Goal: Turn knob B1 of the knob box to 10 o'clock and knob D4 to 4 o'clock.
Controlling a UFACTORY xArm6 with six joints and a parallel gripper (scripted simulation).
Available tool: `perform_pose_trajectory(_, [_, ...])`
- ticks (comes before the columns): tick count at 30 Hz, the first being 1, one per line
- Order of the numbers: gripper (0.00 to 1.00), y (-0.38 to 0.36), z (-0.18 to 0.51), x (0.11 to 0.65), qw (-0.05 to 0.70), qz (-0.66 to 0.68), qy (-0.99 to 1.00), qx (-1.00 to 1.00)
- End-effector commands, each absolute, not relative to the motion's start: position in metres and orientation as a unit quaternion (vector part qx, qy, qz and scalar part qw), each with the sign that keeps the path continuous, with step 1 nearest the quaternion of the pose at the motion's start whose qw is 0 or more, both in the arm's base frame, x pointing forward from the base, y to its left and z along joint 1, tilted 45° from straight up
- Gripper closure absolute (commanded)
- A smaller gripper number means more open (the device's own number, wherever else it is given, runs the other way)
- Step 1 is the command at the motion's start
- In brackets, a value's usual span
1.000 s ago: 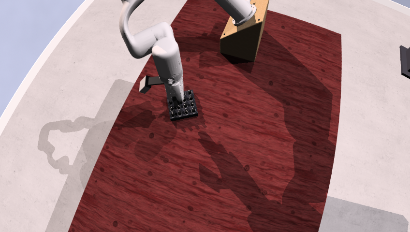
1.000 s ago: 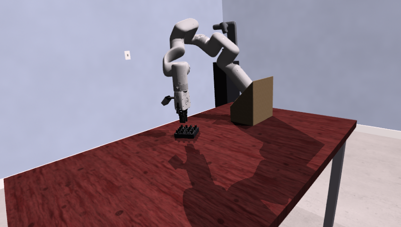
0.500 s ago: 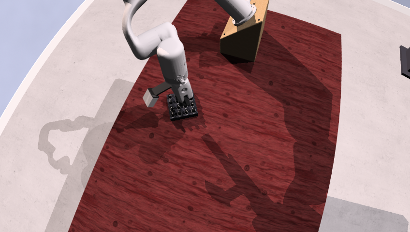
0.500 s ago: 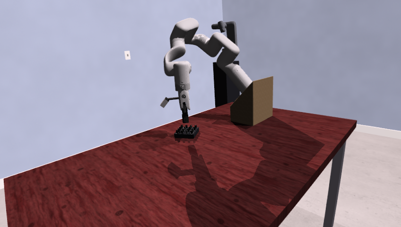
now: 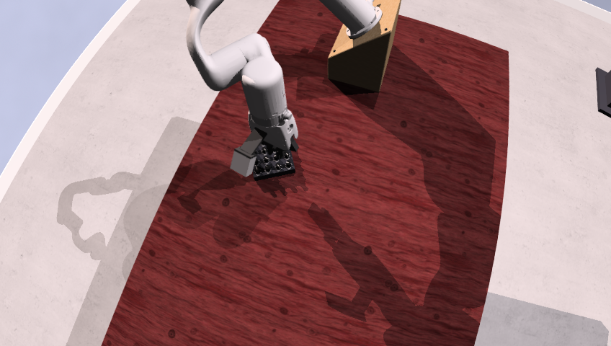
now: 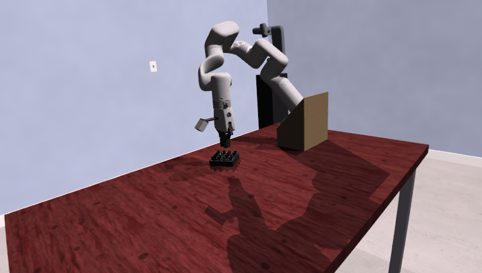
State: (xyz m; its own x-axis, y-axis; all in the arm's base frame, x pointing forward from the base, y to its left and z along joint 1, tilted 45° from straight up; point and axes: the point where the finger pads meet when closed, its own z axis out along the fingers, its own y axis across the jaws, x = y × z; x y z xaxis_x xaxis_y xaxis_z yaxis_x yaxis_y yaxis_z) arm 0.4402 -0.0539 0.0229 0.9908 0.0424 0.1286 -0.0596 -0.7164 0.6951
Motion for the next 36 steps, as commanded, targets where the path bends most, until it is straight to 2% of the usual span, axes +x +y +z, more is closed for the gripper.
perform_pose_trajectory(1, [0.81, -0.049, 0.021, 0.440, 0.378, 0.036, 0.066, 0.923])
perform_pose_trajectory(19, [0.81, -0.034, 0.011, 0.437, 0.375, -0.070, 0.317, 0.868])
perform_pose_trajectory(36, [0.81, -0.032, 0.010, 0.436, 0.373, -0.080, 0.340, 0.860])
